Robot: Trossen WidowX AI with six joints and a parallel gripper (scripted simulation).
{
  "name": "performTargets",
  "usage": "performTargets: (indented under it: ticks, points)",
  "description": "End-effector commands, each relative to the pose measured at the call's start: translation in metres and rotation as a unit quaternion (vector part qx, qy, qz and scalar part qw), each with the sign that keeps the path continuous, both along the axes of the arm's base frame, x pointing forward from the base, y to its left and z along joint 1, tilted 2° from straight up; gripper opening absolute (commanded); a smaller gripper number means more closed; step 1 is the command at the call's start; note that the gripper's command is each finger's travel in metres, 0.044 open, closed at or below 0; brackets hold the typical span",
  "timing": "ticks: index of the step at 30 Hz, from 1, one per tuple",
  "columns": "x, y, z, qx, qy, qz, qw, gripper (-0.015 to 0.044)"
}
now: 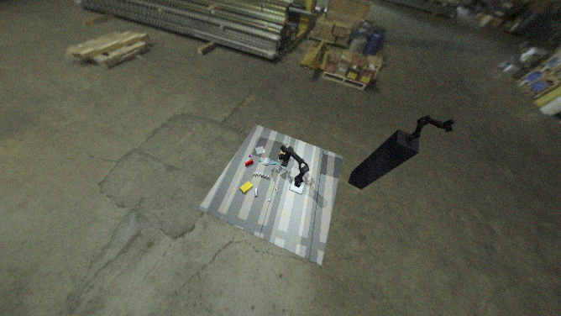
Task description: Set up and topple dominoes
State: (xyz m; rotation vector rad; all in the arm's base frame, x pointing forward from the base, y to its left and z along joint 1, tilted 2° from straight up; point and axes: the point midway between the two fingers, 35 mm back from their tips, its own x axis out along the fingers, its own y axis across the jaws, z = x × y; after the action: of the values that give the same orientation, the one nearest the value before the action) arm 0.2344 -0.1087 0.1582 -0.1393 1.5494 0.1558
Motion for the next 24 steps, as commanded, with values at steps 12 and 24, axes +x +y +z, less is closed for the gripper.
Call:
performTargets:
  ticks: [12,24]
  points:
    - [0.067,0.162,0.013,0.013,-0.005,-0.017,1.0,0.0107]
    - [0.069,0.199,0.009,0.011,-0.001,-0.019,1.0,0.0107]
